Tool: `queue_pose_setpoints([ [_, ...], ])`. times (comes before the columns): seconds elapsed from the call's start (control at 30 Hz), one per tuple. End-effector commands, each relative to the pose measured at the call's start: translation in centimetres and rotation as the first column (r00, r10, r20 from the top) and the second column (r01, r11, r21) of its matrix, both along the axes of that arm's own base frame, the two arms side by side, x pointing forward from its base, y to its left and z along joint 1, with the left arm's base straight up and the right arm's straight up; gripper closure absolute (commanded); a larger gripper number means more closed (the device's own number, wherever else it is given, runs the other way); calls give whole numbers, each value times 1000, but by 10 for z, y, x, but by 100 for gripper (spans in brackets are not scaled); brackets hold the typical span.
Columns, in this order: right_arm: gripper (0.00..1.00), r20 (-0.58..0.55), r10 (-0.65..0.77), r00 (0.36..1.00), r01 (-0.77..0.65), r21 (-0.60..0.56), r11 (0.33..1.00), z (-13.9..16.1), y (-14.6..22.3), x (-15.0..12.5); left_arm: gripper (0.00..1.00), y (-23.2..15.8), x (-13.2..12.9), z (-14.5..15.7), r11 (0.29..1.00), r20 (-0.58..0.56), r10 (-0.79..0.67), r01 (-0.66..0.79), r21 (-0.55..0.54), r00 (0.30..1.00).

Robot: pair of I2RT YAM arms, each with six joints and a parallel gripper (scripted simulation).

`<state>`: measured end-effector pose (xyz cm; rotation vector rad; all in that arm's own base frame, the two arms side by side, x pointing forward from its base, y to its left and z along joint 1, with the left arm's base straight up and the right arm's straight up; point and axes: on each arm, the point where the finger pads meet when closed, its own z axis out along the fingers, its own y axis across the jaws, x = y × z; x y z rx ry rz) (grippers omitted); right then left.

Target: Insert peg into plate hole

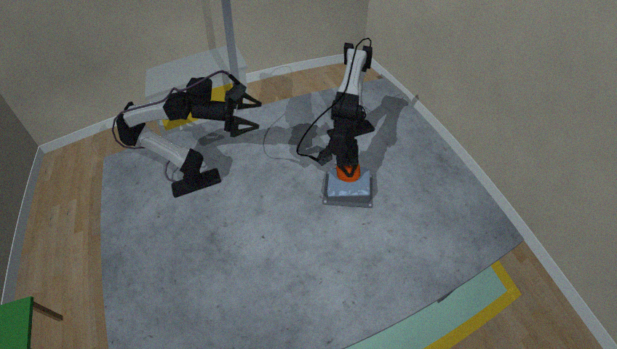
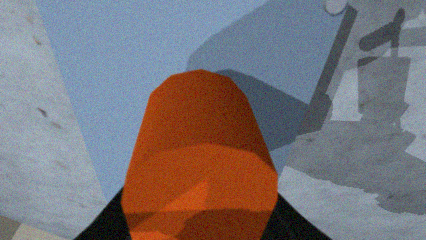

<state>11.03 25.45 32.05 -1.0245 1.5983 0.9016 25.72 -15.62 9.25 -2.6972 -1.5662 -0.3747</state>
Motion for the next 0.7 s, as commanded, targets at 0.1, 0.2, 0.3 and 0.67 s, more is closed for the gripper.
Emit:
queue_pose_setpoints([
  [0.1,0,11,-7,1000,7,25,1000,9,0,1,60,-3,9,0,1000,25,2,-2,-24,1000],
  [0.2,0,11,-7,1000,7,25,1000,9,0,1,60,-2,8,-4,1000,20,2,-2,-21,1000],
  [0.3,0,11,-7,1000,7,25,1000,9,0,1,60,-2,9,0,1000,18,3,-3,-18,1000],
  [0.67,0,11,-7,1000,7,25,1000,9,0,1,29,-3,6,14,999,48,9,-7,-31,999],
])
